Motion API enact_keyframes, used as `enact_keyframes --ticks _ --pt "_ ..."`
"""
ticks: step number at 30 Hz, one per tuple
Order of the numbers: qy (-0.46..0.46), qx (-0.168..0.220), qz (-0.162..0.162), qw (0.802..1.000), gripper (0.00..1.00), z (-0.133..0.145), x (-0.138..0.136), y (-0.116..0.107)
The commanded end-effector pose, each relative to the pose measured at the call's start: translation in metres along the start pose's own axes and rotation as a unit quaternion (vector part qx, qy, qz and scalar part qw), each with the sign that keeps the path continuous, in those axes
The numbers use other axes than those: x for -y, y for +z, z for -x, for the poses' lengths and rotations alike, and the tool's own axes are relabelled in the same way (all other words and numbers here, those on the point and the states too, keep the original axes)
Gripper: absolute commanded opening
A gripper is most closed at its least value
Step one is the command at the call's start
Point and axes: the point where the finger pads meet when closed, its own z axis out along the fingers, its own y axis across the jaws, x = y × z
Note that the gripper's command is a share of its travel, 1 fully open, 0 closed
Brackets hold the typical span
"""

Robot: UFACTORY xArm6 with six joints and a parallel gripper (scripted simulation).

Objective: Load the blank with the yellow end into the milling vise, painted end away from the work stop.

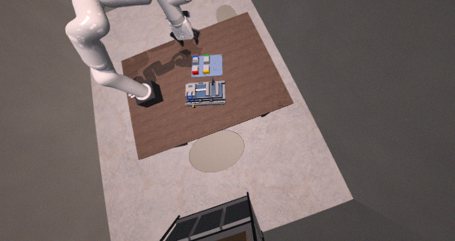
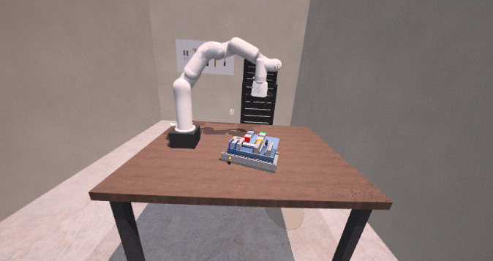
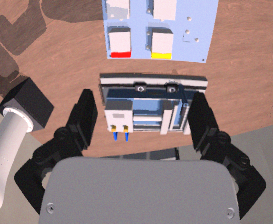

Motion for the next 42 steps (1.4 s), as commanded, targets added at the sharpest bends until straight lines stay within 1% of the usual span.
enact_keyframes --ticks 1,3,11,20,27,37,42 --pt "0.000 -0.001 0.002 1.000 1.00 -0.005 0.002 -0.030" --pt "0.000 -0.001 0.002 1.000 1.00 -0.007 0.003 -0.042" --pt "0.000 -0.001 0.002 1.000 1.00 -0.008 0.003 -0.043" --pt "0.000 -0.001 0.002 1.000 1.00 -0.012 0.005 -0.067" --pt "0.000 -0.001 0.002 1.000 1.00 -0.012 0.005 -0.067" --pt "0.000 -0.001 0.002 1.000 1.00 -0.010 0.005 -0.058" --pt "0.000 -0.001 0.002 1.000 1.00 -0.010 0.005 -0.058"
